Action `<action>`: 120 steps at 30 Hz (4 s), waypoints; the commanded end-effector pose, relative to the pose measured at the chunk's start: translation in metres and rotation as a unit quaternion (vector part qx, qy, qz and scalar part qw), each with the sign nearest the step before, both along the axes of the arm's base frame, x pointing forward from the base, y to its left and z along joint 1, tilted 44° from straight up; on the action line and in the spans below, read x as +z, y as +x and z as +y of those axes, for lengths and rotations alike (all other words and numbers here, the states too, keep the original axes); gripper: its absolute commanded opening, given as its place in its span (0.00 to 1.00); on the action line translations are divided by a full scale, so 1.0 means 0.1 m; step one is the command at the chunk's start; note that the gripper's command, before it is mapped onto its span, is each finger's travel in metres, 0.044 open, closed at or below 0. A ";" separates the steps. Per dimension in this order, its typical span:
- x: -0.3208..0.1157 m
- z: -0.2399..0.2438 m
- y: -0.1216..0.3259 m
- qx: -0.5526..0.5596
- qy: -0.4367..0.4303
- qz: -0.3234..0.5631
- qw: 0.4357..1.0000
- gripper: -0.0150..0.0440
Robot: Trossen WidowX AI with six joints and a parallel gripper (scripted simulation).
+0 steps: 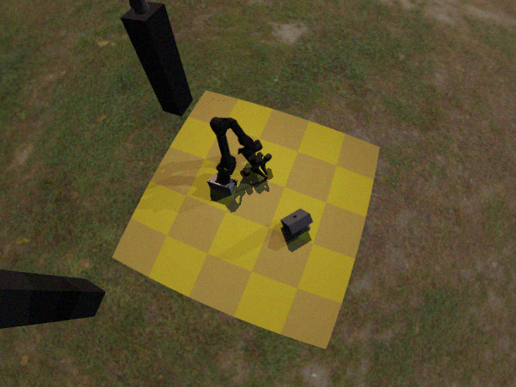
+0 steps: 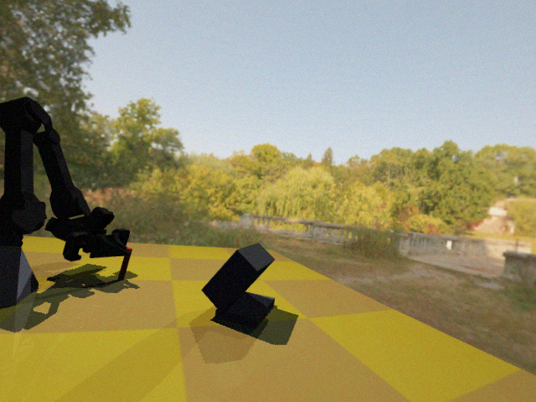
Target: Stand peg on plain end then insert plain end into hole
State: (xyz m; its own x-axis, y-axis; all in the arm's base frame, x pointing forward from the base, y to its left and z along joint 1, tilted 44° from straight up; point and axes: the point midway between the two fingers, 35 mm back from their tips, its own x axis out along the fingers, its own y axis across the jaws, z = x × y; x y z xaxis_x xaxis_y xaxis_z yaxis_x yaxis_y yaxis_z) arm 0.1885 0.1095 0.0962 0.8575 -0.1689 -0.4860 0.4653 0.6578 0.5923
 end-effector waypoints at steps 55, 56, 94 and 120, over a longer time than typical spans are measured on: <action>-0.01 0.05 -0.08 -0.023 -0.015 -0.027 0.999 0.34; -0.01 0.06 -0.09 -0.024 -0.015 -0.028 0.999 0.34; 0.00 0.04 -0.07 -0.025 -0.016 -0.030 0.999 0.47; 0.00 0.04 -0.07 -0.025 -0.016 -0.030 0.999 0.96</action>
